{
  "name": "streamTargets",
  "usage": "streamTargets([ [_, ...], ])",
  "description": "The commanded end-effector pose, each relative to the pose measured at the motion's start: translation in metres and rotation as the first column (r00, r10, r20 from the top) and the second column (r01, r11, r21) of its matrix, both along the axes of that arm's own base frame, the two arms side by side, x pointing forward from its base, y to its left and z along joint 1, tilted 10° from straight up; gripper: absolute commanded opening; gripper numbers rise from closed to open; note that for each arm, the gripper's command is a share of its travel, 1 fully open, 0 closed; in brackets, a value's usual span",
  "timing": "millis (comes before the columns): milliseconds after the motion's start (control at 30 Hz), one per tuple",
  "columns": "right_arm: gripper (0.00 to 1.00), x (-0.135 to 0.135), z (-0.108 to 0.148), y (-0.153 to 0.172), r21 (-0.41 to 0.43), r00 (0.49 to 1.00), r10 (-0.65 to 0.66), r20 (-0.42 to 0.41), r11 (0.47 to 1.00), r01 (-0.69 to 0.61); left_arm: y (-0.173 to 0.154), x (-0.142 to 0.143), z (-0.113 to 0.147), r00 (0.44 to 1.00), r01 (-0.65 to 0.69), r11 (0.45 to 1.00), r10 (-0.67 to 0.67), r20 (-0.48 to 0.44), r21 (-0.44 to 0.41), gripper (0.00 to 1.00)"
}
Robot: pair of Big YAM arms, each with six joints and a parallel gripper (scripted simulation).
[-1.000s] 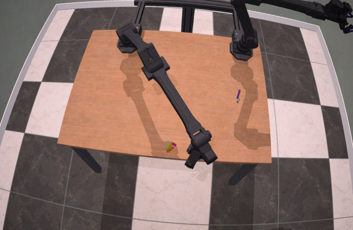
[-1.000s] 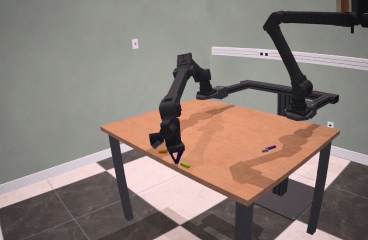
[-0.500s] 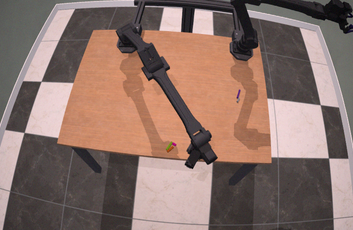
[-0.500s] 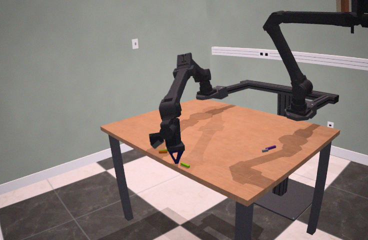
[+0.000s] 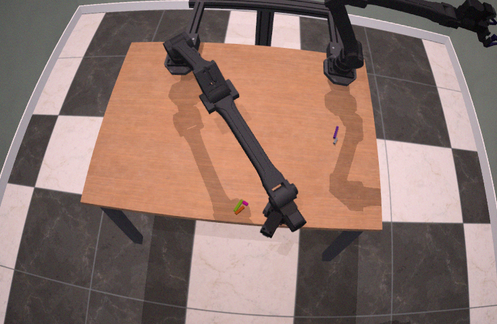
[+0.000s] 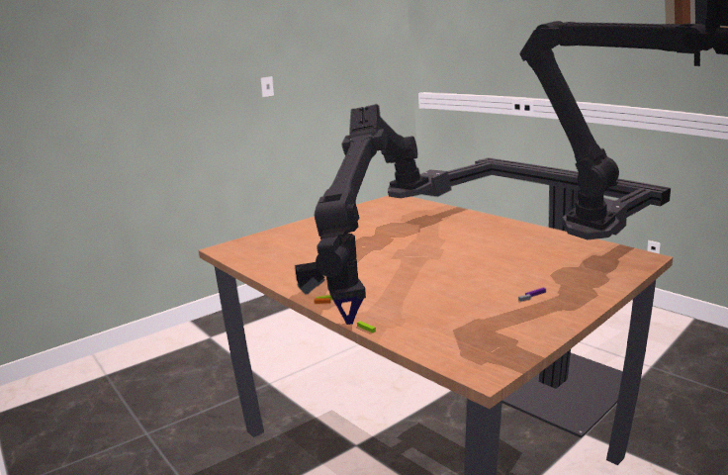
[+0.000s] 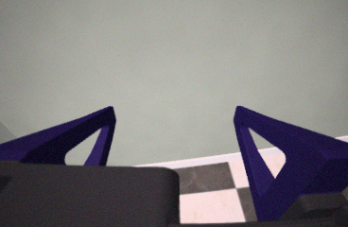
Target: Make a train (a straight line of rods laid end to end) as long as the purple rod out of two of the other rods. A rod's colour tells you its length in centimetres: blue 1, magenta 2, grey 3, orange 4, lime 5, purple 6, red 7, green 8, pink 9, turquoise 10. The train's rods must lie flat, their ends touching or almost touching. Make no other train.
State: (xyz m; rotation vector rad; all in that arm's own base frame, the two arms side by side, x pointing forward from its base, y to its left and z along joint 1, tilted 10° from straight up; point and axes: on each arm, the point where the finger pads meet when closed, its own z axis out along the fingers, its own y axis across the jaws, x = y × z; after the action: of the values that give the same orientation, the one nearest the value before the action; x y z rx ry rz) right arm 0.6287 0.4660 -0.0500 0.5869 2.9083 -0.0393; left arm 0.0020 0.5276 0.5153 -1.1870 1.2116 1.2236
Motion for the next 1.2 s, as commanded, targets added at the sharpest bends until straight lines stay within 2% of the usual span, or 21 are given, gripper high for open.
streamTargets([
  [0,0.04,0.008,0.03,0.003,0.025,1.0,-0.001,0.03,1.0,0.0,-0.006,-0.007,0.016,1.0,-0.016,0.999,0.015,0.015,0.044,1.0],
  [167,0.04,0.001,0.071,0.02,0.047,0.998,0.004,0.055,0.999,-0.006,-0.006,-0.007,0.016,1.0,-0.016,0.999,0.015,0.015,0.044,1.0],
  [500,0.04,-0.003,0.109,0.022,0.057,0.998,0.002,0.067,0.998,-0.006,-0.006,-0.007,0.016,1.0,-0.016,0.999,0.015,0.015,0.044,1.0],
  [567,0.04,-0.003,0.109,0.022,0.057,0.998,0.002,0.067,0.998,-0.006,-0.006,-0.007,0.016,1.0,-0.016,0.999,0.015,0.015,0.044,1.0],
  [600,0.04,-0.003,0.096,0.017,0.038,0.999,0.0,0.046,0.999,-0.002,-0.006,-0.007,0.016,1.0,-0.016,0.999,0.015,0.015,0.044,1.0],
  [633,0.04,-0.005,0.121,0.02,0.054,0.998,-0.001,0.064,0.999,-0.002,-0.006,-0.007,0.016,1.0,-0.016,0.999,0.015,0.015,0.044,1.0],
  [767,0.04,-0.01,0.142,0.022,0.056,0.998,0.002,0.067,0.998,-0.006,-0.006,-0.007,0.016,1.0,-0.016,0.999,0.015,0.015,0.044,1.0],
  [833,0.04,-0.011,0.129,0.019,0.041,0.999,0.002,0.049,0.999,-0.004,-0.006,-0.007,0.016,1.0,-0.016,0.999,0.015,0.015,0.044,1.0],
  [1167,0.04,-0.008,0.134,0.015,0.042,0.999,-0.003,0.051,0.999,0.001,-0.006,-0.007,0.016,1.0,-0.016,0.999,0.015,0.015,0.044,1.0],
])
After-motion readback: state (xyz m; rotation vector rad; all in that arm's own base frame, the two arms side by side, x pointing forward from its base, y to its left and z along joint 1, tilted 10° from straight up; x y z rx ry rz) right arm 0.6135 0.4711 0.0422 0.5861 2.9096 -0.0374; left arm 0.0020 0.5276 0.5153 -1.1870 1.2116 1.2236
